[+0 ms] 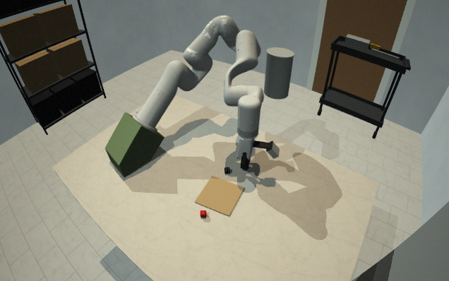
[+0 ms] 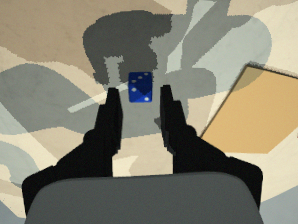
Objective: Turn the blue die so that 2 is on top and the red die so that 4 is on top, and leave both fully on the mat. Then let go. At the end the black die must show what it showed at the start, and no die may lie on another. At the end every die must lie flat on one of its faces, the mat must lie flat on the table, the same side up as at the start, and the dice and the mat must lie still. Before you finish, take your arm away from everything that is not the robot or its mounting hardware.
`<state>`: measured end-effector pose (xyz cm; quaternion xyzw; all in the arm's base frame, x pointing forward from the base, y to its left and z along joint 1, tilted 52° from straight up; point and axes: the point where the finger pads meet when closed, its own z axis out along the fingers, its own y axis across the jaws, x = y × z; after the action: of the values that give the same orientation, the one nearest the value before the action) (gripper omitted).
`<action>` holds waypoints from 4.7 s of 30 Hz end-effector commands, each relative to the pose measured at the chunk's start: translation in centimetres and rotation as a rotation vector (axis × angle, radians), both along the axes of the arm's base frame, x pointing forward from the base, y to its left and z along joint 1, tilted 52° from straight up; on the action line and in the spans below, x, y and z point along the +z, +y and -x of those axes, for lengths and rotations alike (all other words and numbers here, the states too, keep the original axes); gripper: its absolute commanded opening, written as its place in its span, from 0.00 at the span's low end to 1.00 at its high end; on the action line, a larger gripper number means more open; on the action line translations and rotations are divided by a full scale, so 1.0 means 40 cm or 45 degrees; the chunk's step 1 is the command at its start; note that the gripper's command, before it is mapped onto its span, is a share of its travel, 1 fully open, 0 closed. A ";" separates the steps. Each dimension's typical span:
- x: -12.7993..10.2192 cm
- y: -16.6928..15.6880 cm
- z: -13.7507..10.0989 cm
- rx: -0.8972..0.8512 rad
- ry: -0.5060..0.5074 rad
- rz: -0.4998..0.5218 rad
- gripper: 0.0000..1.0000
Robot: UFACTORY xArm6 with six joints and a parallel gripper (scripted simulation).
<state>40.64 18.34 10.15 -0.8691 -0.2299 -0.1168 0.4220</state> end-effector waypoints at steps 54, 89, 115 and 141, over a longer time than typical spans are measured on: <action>0.001 0.001 -0.005 -0.002 -0.003 0.000 0.36; -0.035 0.046 -0.006 -0.002 -0.003 0.000 0.36; -0.035 0.046 -0.006 -0.002 -0.003 0.000 0.36; -0.035 0.046 -0.006 -0.002 -0.003 0.000 0.15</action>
<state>40.77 20.24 8.68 -0.8692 -0.2299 -0.1169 0.4220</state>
